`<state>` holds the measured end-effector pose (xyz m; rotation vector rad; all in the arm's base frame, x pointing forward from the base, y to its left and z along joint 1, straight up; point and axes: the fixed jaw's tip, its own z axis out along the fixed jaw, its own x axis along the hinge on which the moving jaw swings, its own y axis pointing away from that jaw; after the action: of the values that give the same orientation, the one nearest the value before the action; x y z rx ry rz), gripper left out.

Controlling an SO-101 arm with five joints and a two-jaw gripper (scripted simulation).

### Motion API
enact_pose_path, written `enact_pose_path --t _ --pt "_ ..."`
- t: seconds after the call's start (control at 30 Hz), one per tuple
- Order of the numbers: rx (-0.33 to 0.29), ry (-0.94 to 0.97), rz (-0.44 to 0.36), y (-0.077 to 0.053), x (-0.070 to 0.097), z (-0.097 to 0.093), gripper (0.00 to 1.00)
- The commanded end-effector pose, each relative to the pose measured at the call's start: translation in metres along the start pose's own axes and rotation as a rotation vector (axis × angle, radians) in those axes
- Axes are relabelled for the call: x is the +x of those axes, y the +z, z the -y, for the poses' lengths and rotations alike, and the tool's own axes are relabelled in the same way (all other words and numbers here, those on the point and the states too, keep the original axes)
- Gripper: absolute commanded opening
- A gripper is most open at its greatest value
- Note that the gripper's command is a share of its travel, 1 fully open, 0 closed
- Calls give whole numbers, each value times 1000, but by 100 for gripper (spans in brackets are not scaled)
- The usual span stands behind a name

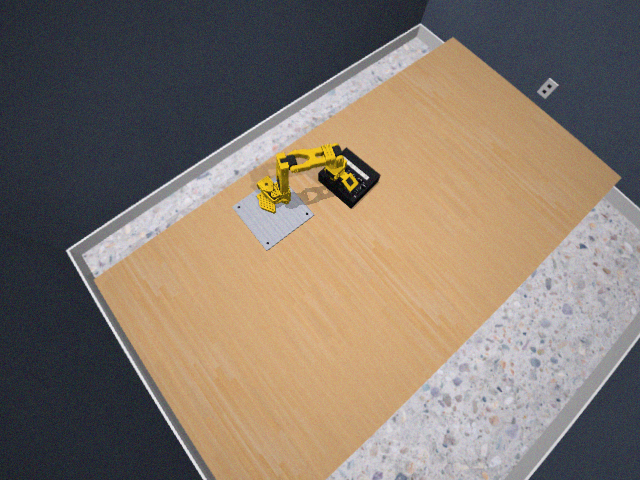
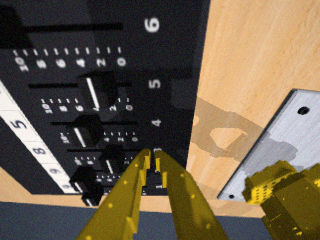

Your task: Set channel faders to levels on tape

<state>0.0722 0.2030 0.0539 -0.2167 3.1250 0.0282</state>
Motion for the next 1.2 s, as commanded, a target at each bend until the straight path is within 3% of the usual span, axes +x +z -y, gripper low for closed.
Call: enact_pose_path --t 0.0,1.17 --pt "20 -2 -11 4 1 0 0" --pt "20 -2 -11 1 2 -6 0"
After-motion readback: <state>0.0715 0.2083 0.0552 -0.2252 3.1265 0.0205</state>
